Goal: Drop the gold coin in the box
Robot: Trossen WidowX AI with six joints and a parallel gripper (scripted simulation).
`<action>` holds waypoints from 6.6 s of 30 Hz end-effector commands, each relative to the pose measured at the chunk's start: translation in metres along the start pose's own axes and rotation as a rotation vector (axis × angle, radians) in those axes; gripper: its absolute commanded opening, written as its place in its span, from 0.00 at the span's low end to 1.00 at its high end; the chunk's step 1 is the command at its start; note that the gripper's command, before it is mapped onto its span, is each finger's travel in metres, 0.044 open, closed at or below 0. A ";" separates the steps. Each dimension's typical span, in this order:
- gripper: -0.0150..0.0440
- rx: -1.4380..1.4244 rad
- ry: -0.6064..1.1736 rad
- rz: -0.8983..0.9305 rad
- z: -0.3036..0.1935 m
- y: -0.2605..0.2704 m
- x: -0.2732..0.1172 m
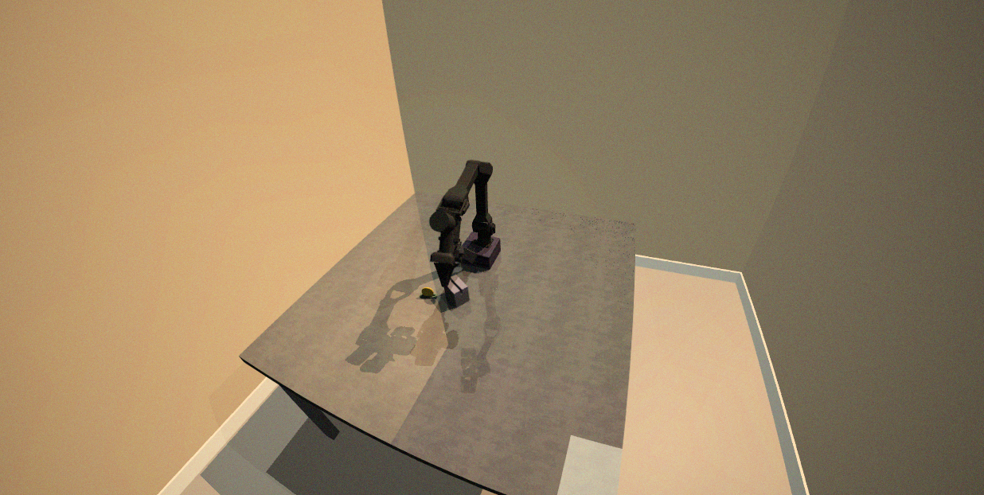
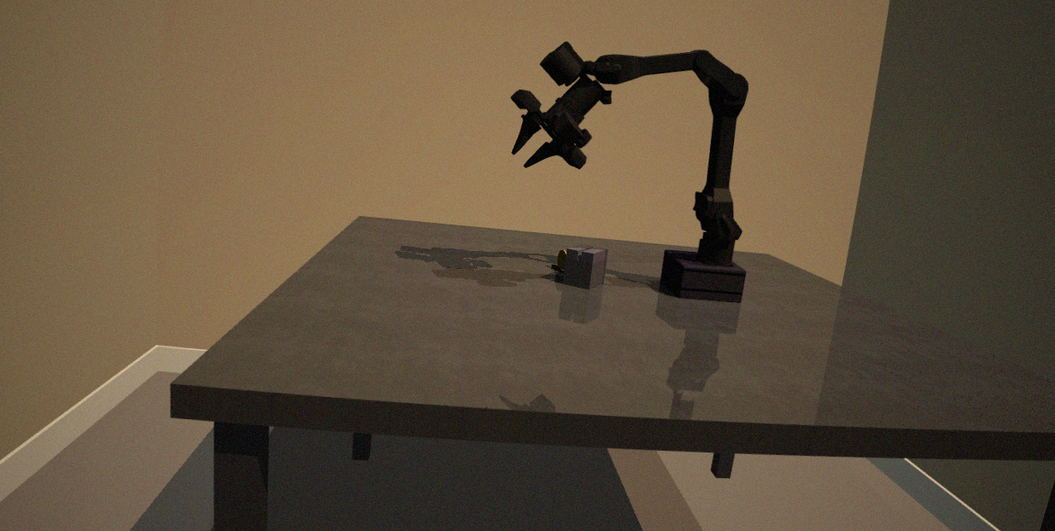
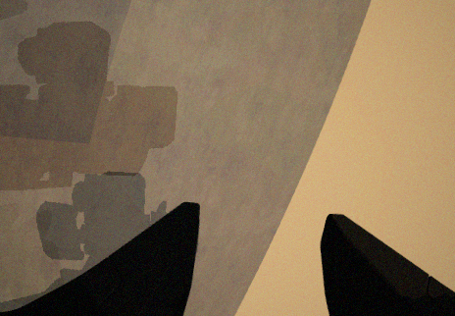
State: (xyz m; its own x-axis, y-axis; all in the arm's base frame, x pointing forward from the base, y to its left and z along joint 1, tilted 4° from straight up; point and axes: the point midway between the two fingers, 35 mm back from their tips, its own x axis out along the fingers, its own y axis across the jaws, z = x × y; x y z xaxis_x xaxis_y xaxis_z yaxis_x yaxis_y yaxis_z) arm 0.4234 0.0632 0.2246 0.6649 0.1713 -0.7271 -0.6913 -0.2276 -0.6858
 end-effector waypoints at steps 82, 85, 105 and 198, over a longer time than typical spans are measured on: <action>0.25 -0.006 -0.082 0.699 -0.128 0.280 0.082; 0.25 -0.006 -0.082 0.699 -0.128 0.280 0.082; 0.25 -0.006 -0.081 0.699 -0.132 0.258 0.061; 0.25 0.823 0.219 0.690 -0.054 0.208 0.008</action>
State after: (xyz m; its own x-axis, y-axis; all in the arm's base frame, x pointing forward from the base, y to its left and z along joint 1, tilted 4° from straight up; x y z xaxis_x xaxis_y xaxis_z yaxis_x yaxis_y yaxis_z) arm 0.3039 -0.0407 0.0786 0.0416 0.0624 -0.9972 -0.8595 0.5112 -0.0039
